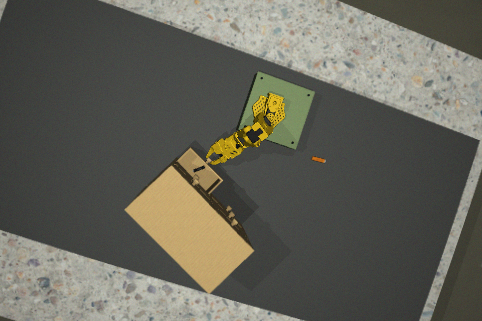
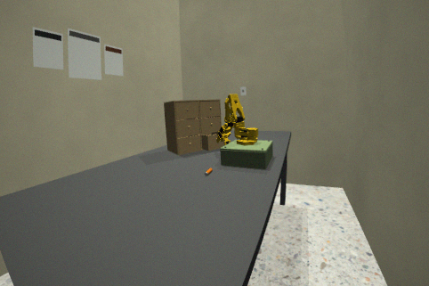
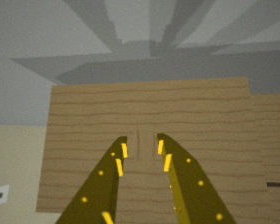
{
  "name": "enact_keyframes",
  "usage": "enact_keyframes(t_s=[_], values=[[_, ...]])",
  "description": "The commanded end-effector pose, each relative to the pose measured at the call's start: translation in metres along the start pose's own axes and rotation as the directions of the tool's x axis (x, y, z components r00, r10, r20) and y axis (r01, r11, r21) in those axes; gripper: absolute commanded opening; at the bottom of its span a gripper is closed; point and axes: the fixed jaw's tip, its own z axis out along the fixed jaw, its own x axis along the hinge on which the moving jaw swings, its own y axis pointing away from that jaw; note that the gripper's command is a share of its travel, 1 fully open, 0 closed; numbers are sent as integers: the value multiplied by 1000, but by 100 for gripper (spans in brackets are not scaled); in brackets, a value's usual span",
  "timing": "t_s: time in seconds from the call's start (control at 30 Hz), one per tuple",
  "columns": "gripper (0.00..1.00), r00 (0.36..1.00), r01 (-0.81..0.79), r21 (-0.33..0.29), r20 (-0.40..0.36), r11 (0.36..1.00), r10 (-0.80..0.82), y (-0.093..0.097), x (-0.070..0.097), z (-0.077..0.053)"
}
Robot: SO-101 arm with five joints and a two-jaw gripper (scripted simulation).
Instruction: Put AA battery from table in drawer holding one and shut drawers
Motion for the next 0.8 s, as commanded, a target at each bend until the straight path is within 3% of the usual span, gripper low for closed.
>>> enact_keyframes(t_s=[0.0,0.77], values=[[0,1000,-12,10,-5,1000,12,-3,5,5],[0,1000,-12,15,-5,1000,12,-5,17,17]])
